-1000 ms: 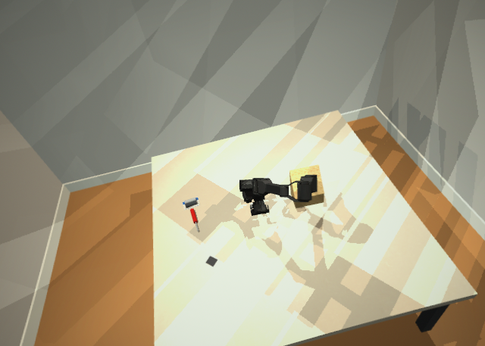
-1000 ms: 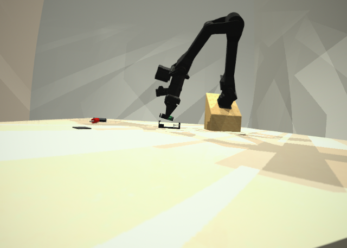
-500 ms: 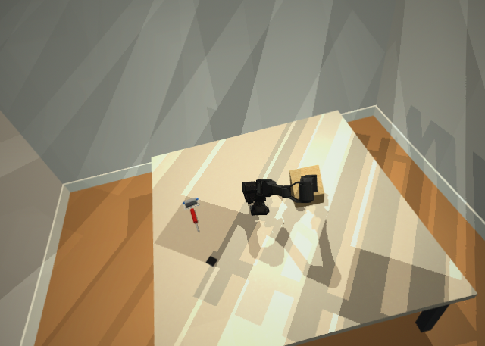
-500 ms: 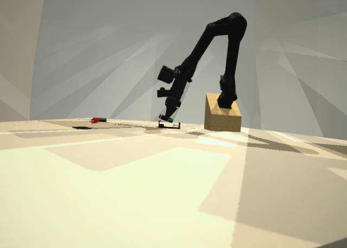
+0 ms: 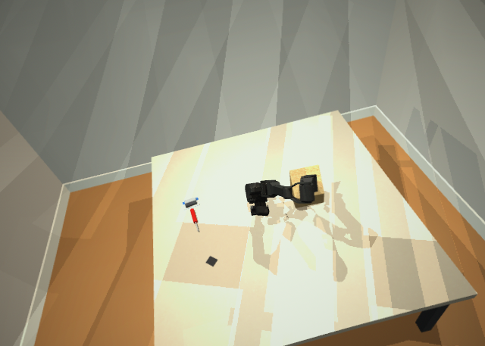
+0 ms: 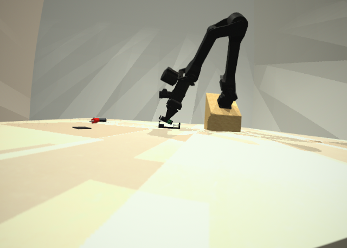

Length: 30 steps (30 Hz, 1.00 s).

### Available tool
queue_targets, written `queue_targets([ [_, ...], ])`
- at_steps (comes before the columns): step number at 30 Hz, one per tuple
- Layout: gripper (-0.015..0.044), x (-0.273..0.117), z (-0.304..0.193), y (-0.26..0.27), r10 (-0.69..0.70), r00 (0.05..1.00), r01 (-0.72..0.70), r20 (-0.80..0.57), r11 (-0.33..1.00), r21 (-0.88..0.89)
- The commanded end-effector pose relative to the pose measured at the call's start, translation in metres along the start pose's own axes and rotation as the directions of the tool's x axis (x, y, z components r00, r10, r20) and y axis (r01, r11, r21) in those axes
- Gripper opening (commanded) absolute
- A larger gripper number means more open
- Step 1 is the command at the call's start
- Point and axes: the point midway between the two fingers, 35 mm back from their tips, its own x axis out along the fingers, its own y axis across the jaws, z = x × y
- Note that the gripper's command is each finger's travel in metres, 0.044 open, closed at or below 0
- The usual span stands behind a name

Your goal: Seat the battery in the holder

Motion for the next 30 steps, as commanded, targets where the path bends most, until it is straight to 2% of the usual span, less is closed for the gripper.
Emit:
queue_targets([
  [1,0.0063,0.001,-0.002,0.000,-0.006,1.000,0.006,0.024,1.000,0.003],
  [21,0.0063,0.002,-0.009,0.005,-0.005,0.990,0.003,0.139,1.000,0.015],
  [30,0.0063,0.001,-0.015,0.005,-0.004,0.990,0.001,0.143,1.000,0.016],
])
